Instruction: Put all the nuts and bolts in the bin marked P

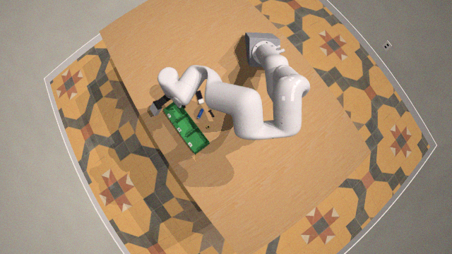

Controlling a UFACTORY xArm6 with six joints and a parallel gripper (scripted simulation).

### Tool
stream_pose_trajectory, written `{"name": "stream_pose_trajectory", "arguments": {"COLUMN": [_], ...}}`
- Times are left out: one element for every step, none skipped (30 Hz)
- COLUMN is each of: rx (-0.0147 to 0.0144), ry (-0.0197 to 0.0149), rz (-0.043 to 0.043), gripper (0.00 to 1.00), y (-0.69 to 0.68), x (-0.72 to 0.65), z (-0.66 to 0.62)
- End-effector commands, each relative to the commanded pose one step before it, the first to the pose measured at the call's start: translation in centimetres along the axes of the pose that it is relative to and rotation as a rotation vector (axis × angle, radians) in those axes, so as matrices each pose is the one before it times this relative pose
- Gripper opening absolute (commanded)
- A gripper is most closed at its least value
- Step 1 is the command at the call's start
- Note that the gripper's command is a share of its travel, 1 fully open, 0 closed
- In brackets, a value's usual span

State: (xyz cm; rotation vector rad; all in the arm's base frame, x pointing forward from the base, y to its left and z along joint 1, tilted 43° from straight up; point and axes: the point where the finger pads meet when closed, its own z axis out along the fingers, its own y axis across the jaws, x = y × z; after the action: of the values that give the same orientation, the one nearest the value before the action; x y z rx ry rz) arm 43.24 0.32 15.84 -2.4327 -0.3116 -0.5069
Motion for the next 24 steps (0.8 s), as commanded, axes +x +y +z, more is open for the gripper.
{"name": "stream_pose_trajectory", "arguments": {"rx": [-0.00030, 0.00000, 0.00000, -0.00001, 0.00000, 0.00000, 0.00000, 0.00000, 0.00000, 0.00001, 0.00001, 0.00001, 0.00001, 0.00001, 0.00001, 0.00001, 0.00001, 0.00001, 0.00000, 0.00000, 0.00001, 0.00001, 0.00001, 0.00001], "ry": [0.00410, 0.00000, 0.00000, 0.00001, 0.00000, 0.00000, 0.00000, 0.00000, 0.00000, 0.00000, 0.00000, 0.00000, 0.00000, 0.00000, 0.00000, 0.00000, 0.00000, 0.00000, 0.00000, 0.00000, 0.00000, 0.00000, 0.00000, 0.00000], "rz": [-0.00235, 0.00000, 0.00000, 0.00000, 0.00000, 0.00000, 0.00000, 0.00000, 0.00000, 0.00001, 0.00001, 0.00001, 0.00001, 0.00001, 0.00001, 0.00001, 0.00001, 0.00001, 0.00000, 0.00000, 0.00001, 0.00001, 0.00001, 0.00001], "gripper": [0.07, 0.07, 0.07, 0.07, 0.07, 0.07, 0.07, 0.07, 0.07, 0.07, 0.07, 0.07, 0.07, 0.07, 0.07, 0.07, 0.07, 0.07, 0.07, 0.07, 0.07, 0.07, 0.07, 0.07], "y": [1.134, 0.000, 0.000, -0.003, 0.001, 0.001, 0.001, 0.000, 0.000, 0.000, -0.001, -0.001, -0.001, -0.001, -0.001, 0.000, 0.000, 0.000, 0.000, 0.000, 0.000, -0.001, -0.001, -0.001], "x": [2.753, 0.000, 0.000, -0.003, 0.001, 0.001, 0.001, 0.001, 0.000, 0.000, 0.000, 0.000, -0.001, -0.001, 0.000, 0.000, 0.000, 0.000, 0.000, 0.000, 0.000, -0.001, -0.001, -0.001], "z": [2.764, 0.000, 0.000, -0.001, 0.000, 0.000, 0.000, 0.000, 0.000, 0.267, 0.266, 0.267, 0.267, 0.267, 0.267, 0.267, 0.267, 0.267, 0.000, 0.000, 0.268, 0.267, 0.267, 0.267]}}
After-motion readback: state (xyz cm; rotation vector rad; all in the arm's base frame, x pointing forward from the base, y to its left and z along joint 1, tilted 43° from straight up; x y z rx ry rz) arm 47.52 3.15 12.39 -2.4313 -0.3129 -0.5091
